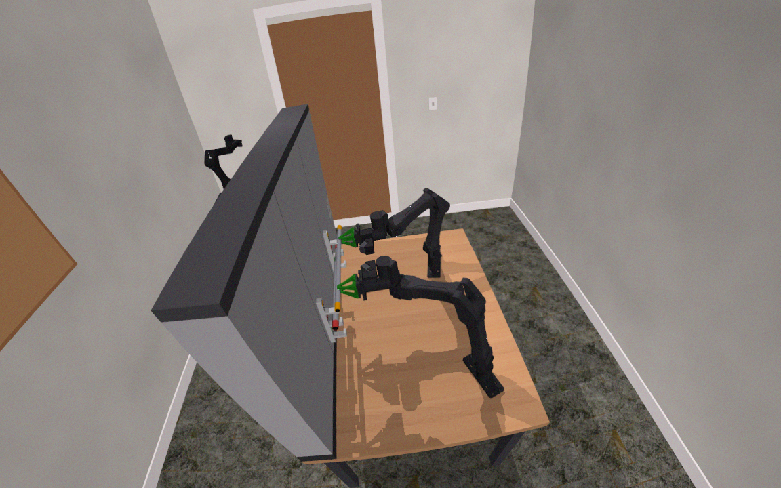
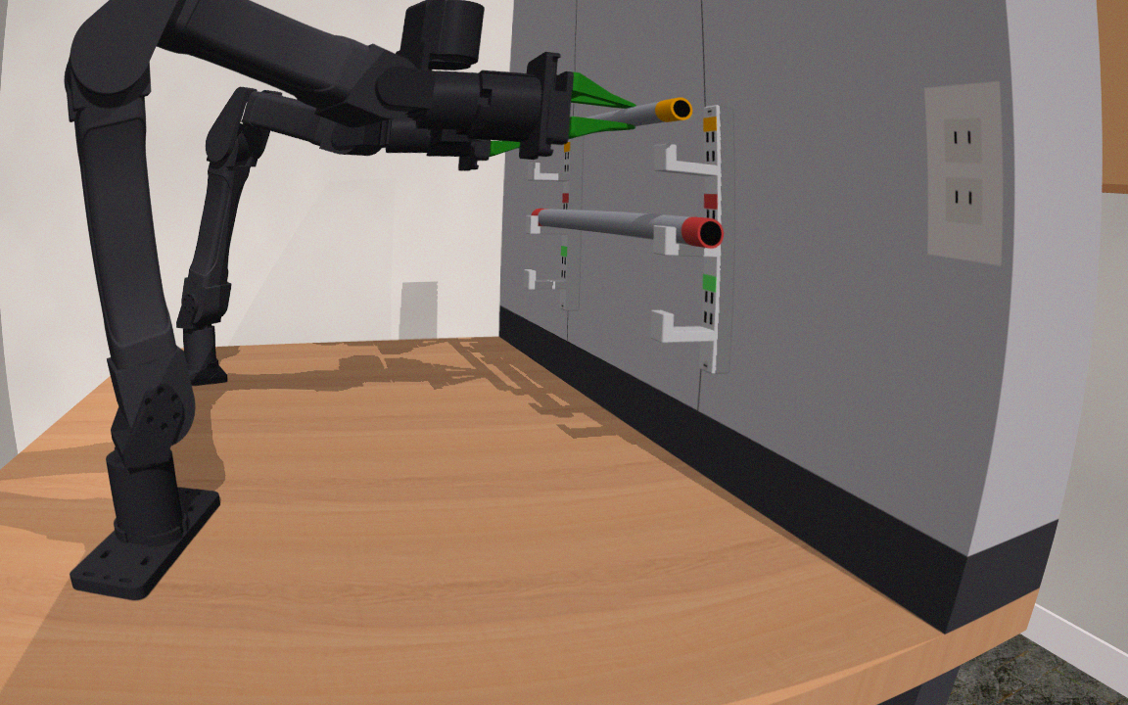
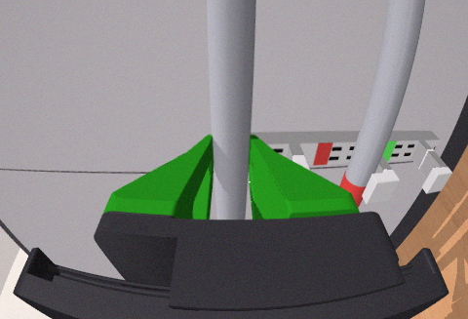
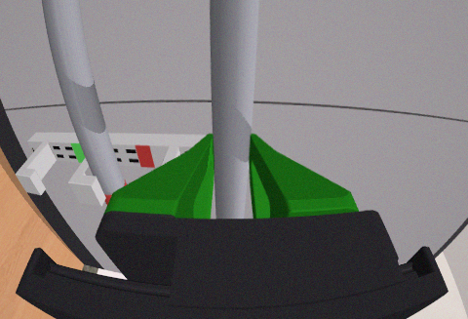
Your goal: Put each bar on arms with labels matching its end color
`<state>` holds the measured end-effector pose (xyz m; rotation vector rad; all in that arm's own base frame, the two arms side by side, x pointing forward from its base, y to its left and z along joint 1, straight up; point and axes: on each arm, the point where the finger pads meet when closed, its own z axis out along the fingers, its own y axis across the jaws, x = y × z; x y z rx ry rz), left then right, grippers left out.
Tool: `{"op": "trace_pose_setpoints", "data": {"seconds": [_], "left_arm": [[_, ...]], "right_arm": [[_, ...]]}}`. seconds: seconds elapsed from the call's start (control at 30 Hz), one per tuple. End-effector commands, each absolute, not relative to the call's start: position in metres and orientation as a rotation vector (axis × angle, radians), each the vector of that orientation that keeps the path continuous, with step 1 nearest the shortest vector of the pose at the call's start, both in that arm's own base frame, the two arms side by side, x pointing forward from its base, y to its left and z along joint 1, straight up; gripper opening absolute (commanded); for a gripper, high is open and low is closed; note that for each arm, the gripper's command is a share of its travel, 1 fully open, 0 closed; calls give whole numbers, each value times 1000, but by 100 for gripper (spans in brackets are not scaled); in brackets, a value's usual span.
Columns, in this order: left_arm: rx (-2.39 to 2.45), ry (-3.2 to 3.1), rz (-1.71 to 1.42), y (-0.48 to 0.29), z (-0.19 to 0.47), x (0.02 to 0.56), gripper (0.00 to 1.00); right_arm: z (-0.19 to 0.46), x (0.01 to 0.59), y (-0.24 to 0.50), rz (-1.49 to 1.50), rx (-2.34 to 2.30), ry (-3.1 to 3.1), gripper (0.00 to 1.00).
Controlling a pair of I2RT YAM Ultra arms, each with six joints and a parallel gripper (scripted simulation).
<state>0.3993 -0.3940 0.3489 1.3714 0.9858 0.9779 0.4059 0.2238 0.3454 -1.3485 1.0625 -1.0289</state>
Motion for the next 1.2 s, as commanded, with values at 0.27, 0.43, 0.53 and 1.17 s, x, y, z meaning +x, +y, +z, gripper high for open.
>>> {"op": "trace_pose_setpoints", "data": {"seconds": [0.27, 0.43, 0.53, 1.17], "left_arm": [[1341, 967, 973, -399, 358, 411, 0], [1341, 967, 973, -400, 355, 415, 0], [1341, 967, 973, -401, 355, 416, 0], [1341, 967, 973, -405, 357, 430, 0]], "right_arm": [[361, 417, 226, -1036, -1309, 1037, 0], [358, 421, 227, -1036, -1309, 1037, 0], [359, 422, 227, -1036, -1309, 1037, 0], [363, 437, 230, -1036, -1309, 1037, 0]]}}
